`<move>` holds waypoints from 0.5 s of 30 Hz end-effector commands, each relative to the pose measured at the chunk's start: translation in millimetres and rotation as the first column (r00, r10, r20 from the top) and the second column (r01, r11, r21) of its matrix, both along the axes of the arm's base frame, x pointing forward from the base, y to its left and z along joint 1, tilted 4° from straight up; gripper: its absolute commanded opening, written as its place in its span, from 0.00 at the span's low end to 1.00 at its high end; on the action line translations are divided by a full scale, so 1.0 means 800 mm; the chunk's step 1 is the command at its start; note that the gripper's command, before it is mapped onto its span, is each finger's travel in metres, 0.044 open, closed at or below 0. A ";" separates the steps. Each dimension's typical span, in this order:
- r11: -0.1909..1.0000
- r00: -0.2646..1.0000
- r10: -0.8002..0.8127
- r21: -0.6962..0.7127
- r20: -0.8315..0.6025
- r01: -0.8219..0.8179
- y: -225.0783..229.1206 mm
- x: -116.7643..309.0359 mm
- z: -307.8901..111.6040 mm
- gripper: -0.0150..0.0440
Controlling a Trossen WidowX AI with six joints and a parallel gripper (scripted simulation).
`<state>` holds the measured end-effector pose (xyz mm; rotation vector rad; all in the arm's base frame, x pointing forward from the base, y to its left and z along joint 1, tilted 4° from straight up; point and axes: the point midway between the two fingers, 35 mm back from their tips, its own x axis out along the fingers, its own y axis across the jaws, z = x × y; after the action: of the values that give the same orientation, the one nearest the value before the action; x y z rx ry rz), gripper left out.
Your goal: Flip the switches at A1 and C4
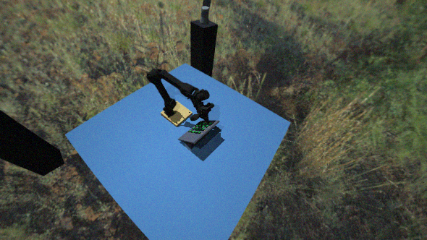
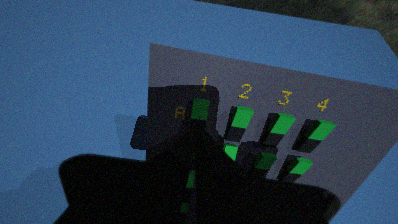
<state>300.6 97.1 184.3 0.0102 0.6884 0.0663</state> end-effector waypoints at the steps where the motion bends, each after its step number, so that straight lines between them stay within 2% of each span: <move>1: 1.000 1.000 0.005 -0.002 -0.002 -0.005 0.001 0.000 -0.001 0.25; 15: 1.000 1.000 0.005 -0.002 -0.001 -0.005 0.001 0.001 -0.002 0.25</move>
<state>301.5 97.2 183.8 0.0104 0.6880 0.0663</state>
